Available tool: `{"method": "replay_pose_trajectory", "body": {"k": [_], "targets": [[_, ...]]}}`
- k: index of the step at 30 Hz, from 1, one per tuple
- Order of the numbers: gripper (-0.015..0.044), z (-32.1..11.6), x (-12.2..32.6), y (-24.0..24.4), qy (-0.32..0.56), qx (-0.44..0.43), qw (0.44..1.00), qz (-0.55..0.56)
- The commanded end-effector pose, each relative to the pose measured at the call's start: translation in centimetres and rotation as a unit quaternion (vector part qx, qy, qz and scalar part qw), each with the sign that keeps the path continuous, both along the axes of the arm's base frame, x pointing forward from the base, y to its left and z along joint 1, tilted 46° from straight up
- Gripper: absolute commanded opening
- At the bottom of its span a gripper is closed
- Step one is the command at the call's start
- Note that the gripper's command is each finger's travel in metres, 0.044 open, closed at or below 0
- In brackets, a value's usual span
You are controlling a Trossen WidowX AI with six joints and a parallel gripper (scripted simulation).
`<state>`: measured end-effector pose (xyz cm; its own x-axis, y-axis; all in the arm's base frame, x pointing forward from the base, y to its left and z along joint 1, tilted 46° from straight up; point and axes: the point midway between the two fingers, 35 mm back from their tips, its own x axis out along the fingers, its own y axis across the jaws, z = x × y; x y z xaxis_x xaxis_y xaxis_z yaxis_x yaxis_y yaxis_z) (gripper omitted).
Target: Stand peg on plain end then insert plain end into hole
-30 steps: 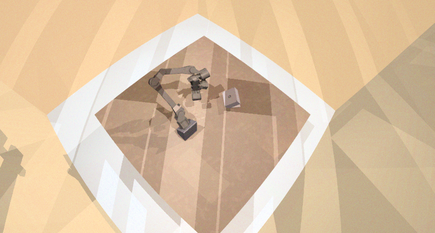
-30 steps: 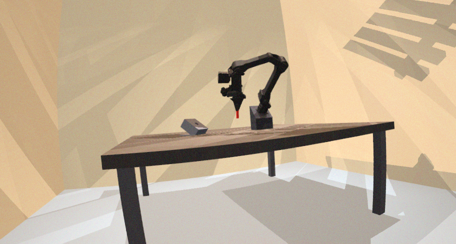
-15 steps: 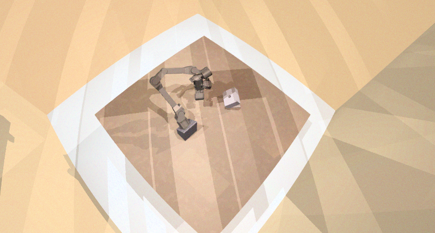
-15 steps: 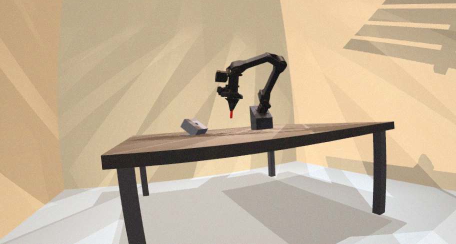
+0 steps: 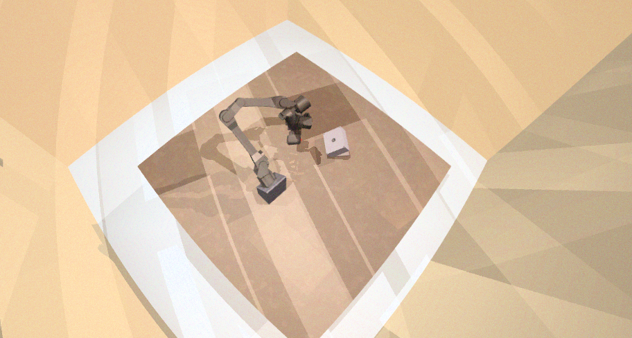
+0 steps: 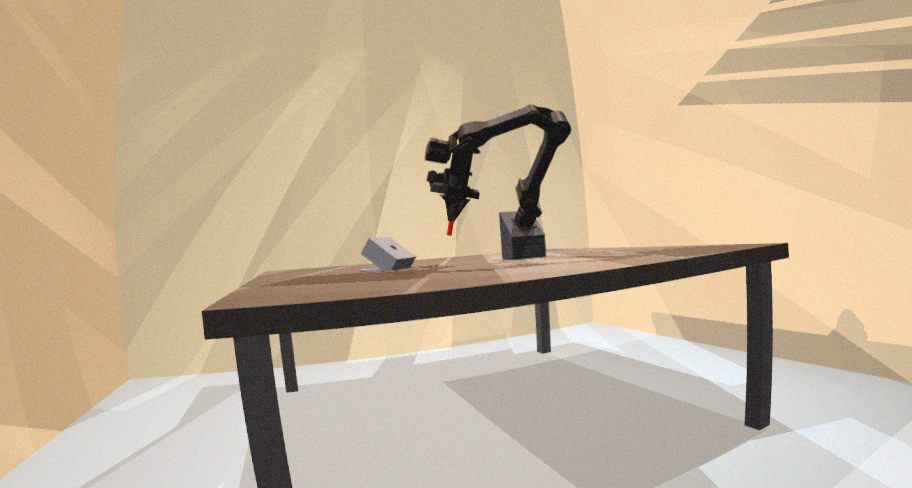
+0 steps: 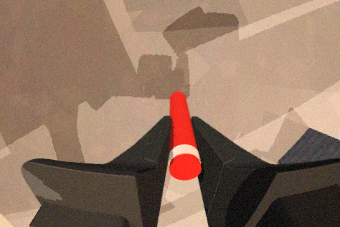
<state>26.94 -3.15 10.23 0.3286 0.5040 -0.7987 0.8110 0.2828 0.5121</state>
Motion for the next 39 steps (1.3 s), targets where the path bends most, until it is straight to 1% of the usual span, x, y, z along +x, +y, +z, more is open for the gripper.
{"method": "replay_pose_trajectory", "body": {"k": [1,39], "targets": [[0.0,-0.4,0.5,-0.6,0.004,-0.006,1.0,-0.019],[0.0,-1.8,5.3,-6.9,-0.008,-0.049,0.975,-0.216]]}}
